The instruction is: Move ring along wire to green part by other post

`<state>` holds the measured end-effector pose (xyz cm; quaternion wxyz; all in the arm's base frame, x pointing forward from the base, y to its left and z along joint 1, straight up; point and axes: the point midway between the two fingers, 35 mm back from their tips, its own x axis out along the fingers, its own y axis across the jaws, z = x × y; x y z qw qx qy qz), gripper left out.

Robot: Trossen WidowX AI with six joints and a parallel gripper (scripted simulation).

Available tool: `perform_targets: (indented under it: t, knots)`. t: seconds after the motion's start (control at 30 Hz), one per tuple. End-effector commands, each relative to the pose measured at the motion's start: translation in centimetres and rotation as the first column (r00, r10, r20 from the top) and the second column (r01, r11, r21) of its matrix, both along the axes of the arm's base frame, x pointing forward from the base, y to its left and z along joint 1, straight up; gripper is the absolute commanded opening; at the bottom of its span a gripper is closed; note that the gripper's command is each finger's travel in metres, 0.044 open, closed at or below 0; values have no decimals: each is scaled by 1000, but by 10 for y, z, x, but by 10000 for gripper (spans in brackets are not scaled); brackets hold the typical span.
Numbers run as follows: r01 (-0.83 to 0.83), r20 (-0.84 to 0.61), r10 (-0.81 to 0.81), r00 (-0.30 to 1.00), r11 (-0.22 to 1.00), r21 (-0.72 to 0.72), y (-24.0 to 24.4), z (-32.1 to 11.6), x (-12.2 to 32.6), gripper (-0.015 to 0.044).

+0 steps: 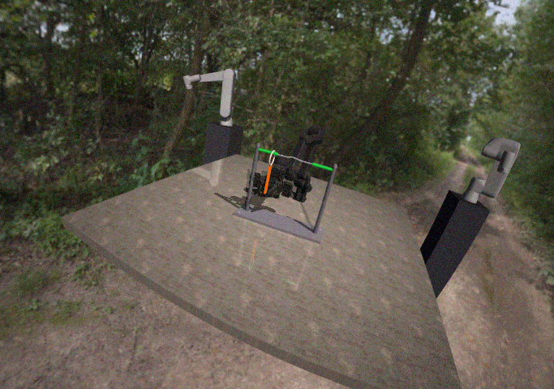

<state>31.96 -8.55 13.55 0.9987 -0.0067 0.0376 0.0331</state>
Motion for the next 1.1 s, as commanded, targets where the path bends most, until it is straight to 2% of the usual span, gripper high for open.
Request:
perform_targets:
  t: [0.0, 0.13, 0.3, 0.37, 0.57, 1.07]
  knots:
    - [4, 1, -4, 1000, 1000, 2, -1, 0, 0, 160]
    - [4, 1, -4, 1000, 1000, 2, -1, 0, 0, 160]
    - [0, 0, 0, 1000, 1000, 0, 0, 0, 0, 29]
    - [0, 0, 0, 1000, 1000, 0, 0, 0, 0, 15]
    - [0, 0, 0, 1000, 1000, 0, 0, 0, 0, -142]
    - [1, 1, -1, 1000, 1000, 0, -1, 15, 0, -150]
